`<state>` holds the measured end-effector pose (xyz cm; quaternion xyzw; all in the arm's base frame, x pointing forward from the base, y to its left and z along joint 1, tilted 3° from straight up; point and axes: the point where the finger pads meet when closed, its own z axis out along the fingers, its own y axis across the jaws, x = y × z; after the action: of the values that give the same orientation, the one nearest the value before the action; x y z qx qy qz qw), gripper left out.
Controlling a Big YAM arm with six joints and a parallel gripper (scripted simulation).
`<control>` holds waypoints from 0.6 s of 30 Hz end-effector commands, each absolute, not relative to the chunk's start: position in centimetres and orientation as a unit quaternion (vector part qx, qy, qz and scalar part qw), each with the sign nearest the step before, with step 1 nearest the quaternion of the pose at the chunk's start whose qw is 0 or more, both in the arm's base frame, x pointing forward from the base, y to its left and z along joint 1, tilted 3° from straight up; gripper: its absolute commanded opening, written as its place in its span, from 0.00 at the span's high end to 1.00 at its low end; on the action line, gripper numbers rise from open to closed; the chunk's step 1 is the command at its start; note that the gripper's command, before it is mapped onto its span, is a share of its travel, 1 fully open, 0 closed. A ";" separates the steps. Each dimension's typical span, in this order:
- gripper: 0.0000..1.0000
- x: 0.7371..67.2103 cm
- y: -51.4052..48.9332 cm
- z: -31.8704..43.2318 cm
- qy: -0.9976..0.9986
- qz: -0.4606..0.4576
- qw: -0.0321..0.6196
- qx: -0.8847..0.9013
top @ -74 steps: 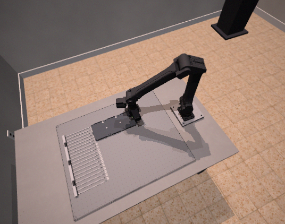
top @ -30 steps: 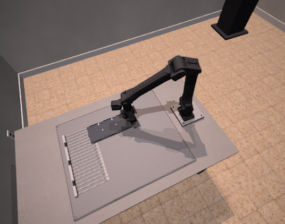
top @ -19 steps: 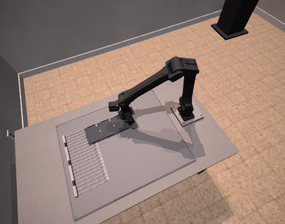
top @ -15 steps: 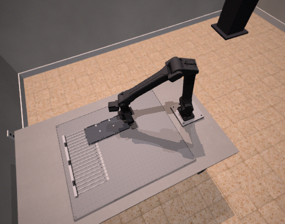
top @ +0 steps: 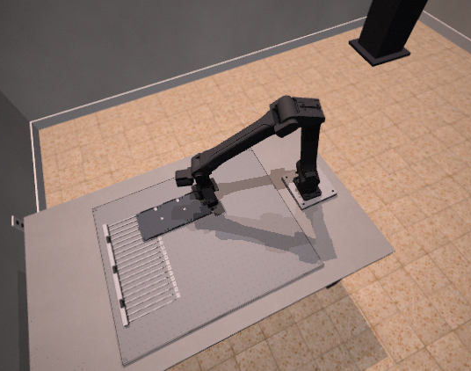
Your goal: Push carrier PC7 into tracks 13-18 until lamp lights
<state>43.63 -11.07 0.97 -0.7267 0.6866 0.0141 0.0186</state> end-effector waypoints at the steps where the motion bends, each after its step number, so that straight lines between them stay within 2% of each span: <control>1: 1.00 47.0 -10.9 2.2 0.685 -0.004 0.034 -0.728; 18: 1.00 48.5 -10.8 2.2 0.685 -0.004 0.034 -0.728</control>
<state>45.23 -10.98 0.99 -0.7268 0.6865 0.0140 0.0186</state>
